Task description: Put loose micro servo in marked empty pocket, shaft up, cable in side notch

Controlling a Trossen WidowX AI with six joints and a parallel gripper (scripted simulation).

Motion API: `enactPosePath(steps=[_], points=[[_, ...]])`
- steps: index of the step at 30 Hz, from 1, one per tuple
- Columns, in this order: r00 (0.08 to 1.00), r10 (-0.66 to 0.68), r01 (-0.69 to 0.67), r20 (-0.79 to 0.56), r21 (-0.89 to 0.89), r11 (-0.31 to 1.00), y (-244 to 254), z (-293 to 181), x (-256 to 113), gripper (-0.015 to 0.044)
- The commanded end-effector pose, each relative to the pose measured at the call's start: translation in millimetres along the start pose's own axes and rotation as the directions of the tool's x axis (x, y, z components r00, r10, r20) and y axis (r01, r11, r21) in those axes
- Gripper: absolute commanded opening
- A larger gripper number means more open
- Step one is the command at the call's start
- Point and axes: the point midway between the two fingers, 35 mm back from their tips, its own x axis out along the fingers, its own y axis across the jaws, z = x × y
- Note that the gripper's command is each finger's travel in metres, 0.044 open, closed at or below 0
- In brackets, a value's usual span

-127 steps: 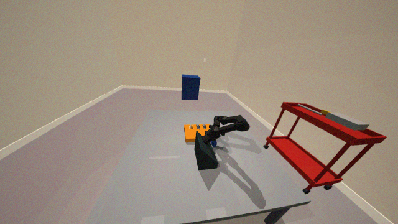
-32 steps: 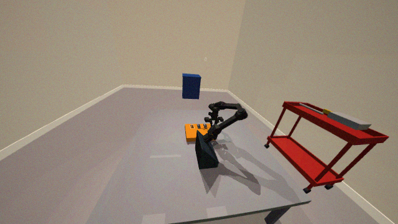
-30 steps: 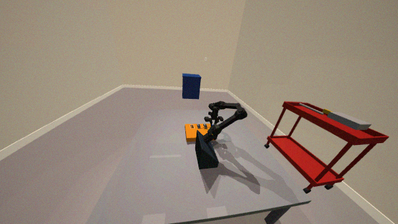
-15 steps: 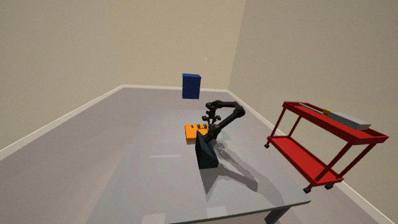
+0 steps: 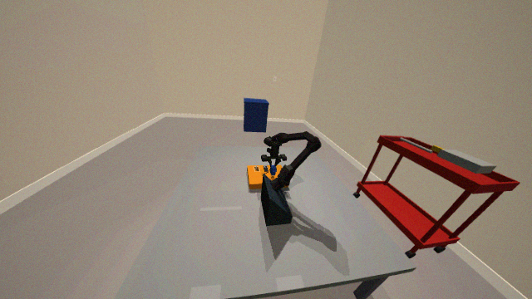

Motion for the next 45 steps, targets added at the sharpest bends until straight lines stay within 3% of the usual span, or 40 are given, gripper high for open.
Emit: enactPosePath(steps=[1, 19, 28, 45], points=[[1.000, 0.006, -0.006, -0.007, -0.004, 1.000, 24.5, -0.9, 1.1, 0.0000], [1.000, 0.009, -0.009, -0.007, -0.002, 1.000, 107.7, 1.4, 0.2, 0.0000], [1.000, 0.009, -0.009, -0.006, -0.002, 1.000, 108.2, 8.0, 0.2, 0.0000], [1.000, 0.008, -0.008, -0.004, 0.000, 1.000, 105.1, 73.5, 0.1, 0.0000]])
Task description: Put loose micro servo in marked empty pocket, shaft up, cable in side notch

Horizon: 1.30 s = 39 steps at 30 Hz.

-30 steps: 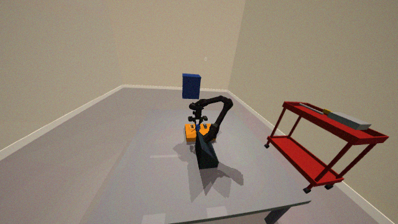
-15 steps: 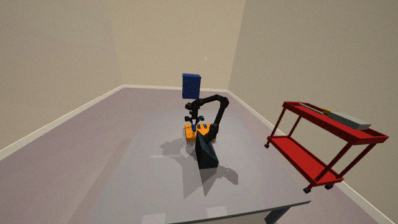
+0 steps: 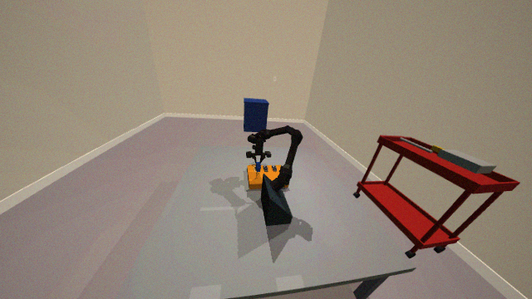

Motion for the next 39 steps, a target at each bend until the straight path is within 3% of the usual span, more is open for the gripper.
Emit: enactPosePath(steps=[1, 12, 39], points=[[1.000, -0.003, 0.003, 0.005, -0.003, 1.000, -0.4, 19.2, -0.6, 0.0000], [1.000, -0.004, 0.003, 0.006, 0.038, 0.999, -2.3, 52.9, -0.8, 0.0000], [1.000, -0.004, 0.004, 0.006, 0.039, 0.999, -2.8, 54.6, 19.3, 0.0000]])
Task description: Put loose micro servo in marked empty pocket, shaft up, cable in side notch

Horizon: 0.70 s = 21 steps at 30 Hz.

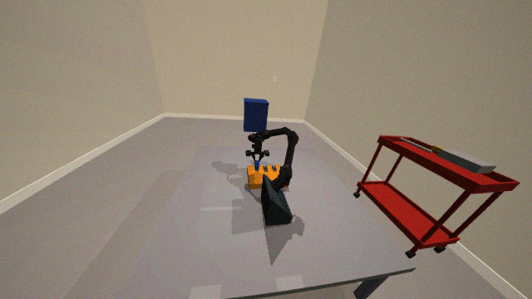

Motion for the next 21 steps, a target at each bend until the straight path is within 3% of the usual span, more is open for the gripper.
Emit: enactPosePath(steps=[1, 21], points=[[1.000, -0.005, 0.005, 0.001, -0.006, 1.000, -0.2, -0.6, 1.3, 0.0000], [1.000, -0.006, 0.006, 0.001, -0.006, 1.000, -0.4, -0.6, 13.7, 0.0000]])
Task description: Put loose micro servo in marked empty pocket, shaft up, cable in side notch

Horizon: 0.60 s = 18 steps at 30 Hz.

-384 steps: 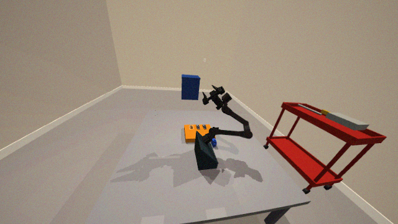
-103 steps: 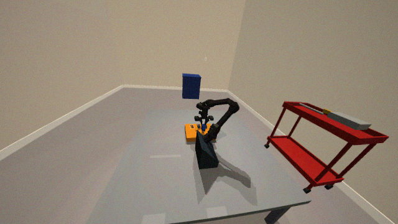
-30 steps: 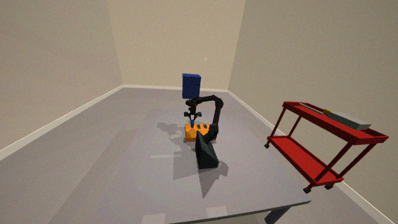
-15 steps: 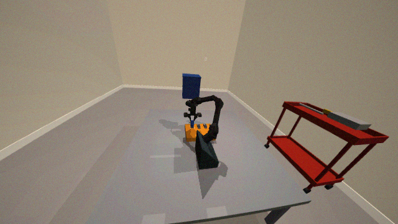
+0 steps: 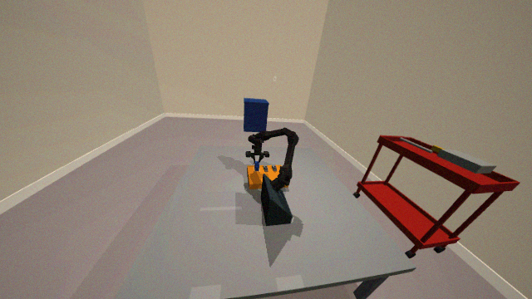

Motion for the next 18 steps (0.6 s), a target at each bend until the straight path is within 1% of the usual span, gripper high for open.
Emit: enactPosePath(steps=[1, 18], points=[[1.000, -0.006, 0.006, -0.001, -0.008, 1.000, -0.1, -1.5, 4.3, 0.0000], [1.000, -0.007, 0.007, -0.001, -0.008, 1.000, -0.2, -1.5, 15.6, 0.0000]])
